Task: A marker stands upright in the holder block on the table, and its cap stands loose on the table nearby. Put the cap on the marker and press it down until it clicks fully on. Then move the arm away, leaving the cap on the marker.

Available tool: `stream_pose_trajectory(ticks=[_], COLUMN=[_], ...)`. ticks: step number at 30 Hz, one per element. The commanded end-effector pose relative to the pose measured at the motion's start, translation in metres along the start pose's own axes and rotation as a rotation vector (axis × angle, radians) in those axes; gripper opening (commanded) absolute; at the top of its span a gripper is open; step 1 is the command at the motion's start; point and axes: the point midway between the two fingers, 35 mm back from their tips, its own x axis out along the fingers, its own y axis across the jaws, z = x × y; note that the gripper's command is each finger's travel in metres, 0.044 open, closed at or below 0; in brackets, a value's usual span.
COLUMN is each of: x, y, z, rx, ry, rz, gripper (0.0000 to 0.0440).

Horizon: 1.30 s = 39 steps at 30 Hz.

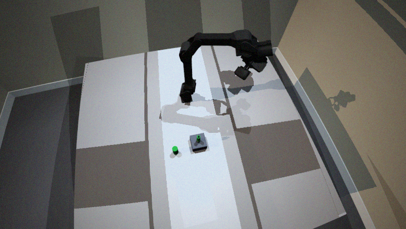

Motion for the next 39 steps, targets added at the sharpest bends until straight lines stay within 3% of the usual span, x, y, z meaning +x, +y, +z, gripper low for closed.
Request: stream_pose_trajectory(ticks=[1,39], x=[-0.007,-0.077], y=[-0.011,-0.127], z=[0.010,0.076], rx=[0.023,0.271], ry=[-0.017,-0.182], rz=[-0.007,-0.074], gripper=[0.0334,0.0334])
